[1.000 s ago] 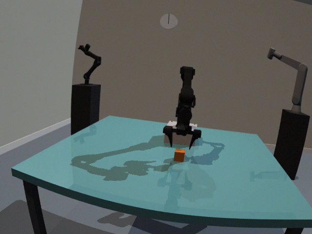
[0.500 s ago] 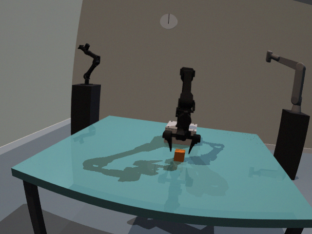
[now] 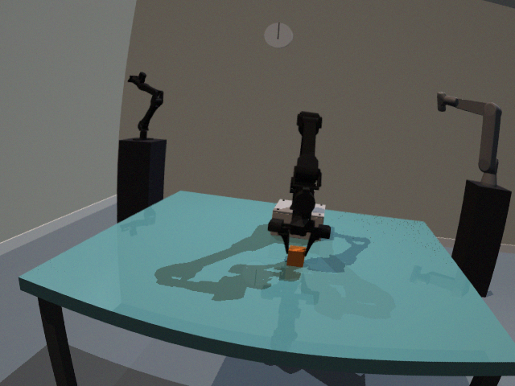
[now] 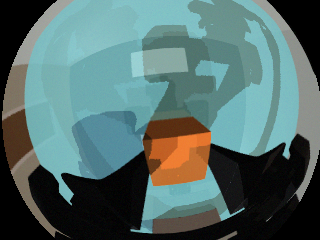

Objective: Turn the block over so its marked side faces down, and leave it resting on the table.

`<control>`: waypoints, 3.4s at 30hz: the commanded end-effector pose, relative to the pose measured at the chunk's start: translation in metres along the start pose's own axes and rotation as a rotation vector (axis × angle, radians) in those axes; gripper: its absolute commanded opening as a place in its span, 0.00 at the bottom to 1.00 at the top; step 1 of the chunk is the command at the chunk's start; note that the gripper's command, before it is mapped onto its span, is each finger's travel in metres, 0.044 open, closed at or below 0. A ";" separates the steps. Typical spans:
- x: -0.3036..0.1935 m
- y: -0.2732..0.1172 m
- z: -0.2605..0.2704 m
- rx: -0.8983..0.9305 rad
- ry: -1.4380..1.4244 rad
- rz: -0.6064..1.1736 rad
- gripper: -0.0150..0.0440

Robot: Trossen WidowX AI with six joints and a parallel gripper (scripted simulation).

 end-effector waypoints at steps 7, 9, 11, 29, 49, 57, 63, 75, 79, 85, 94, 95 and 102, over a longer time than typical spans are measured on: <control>-0.001 0.001 0.000 0.004 -0.003 0.004 0.58; -0.001 0.001 0.000 0.004 -0.003 0.004 0.55; -0.001 0.001 0.000 0.004 -0.003 0.004 0.53; -0.001 -0.028 0.000 0.009 -0.003 -0.020 0.25; -0.014 -0.017 -0.002 0.074 -0.006 -0.338 0.25; -0.022 -0.017 -0.004 0.103 -0.003 -0.464 0.25; -0.025 -0.016 -0.005 0.113 -0.001 -0.505 0.25; -0.019 0.012 -0.002 0.143 -0.006 -0.654 0.25; -0.019 0.019 -0.001 0.154 -0.007 -0.706 0.25; -0.022 0.027 -0.002 0.170 -0.007 -0.784 0.25; -0.031 0.032 -0.005 0.196 -0.005 -0.900 0.25; -0.032 0.032 -0.005 0.198 -0.004 -0.913 0.25; -0.042 0.030 -0.008 0.218 0.000 -1.001 0.25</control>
Point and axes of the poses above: the point midway between the two fingers, 35 mm back from their tips, its own y axis out along the fingers, its own z axis across the jaws, x = y × z, the point moved 4 cm from there along -y, back along the fingers, and after that the axes turned 12 degrees about y, right-handed, at the moved point
